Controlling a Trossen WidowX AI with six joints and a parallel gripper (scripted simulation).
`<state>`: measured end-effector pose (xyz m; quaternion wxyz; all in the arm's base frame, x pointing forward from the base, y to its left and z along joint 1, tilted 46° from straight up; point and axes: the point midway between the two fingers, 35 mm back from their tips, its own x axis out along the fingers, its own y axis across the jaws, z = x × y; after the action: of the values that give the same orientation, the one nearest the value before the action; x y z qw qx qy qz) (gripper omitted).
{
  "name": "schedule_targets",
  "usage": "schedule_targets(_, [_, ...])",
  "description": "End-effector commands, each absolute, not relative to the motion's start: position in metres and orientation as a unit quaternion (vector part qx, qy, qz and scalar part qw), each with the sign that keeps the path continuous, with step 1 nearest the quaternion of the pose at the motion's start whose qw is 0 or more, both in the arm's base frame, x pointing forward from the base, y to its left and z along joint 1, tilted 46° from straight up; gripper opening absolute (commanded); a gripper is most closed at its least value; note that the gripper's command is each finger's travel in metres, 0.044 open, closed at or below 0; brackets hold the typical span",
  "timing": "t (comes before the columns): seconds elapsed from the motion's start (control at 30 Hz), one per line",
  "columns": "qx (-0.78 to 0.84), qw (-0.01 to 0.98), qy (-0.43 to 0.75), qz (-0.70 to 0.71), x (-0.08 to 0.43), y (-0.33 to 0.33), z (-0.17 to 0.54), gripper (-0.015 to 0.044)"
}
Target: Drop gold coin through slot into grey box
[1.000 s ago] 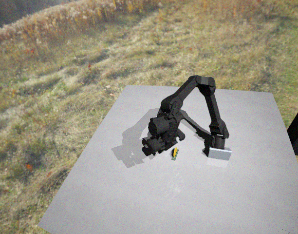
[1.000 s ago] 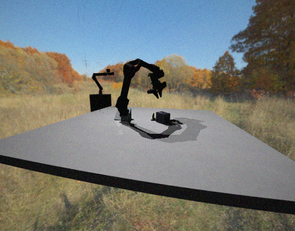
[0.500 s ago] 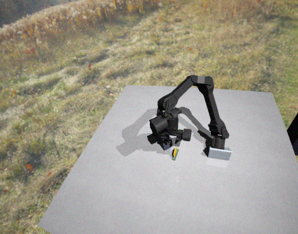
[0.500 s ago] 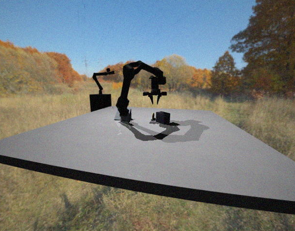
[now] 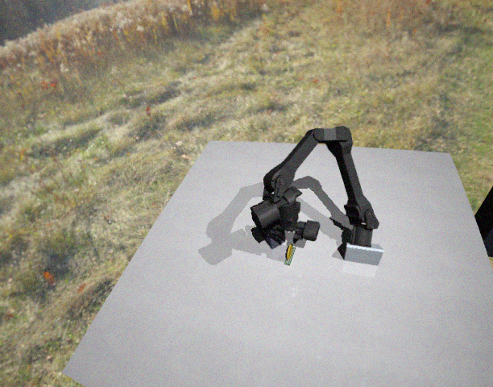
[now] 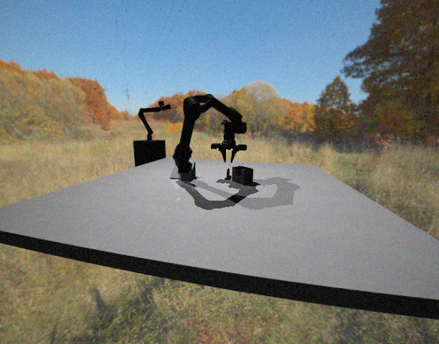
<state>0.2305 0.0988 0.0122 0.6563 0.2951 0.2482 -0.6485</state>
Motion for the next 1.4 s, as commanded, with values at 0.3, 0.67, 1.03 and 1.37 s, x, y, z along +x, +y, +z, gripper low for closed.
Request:
schedule_targets(0.3, [0.296,0.66,0.248,-0.645,0.233,0.083,-0.005,0.0161])
schedule_targets(0.67, [0.296,0.66,0.248,-0.644,0.235,0.071,-0.018,0.0161])
schedule_targets(1.03, [0.296,0.66,0.248,-0.644,0.235,0.059,-0.03,0.0161])
schedule_targets(1.37, [0.296,0.66,0.247,-0.645,0.235,0.047,-0.041,0.0161])
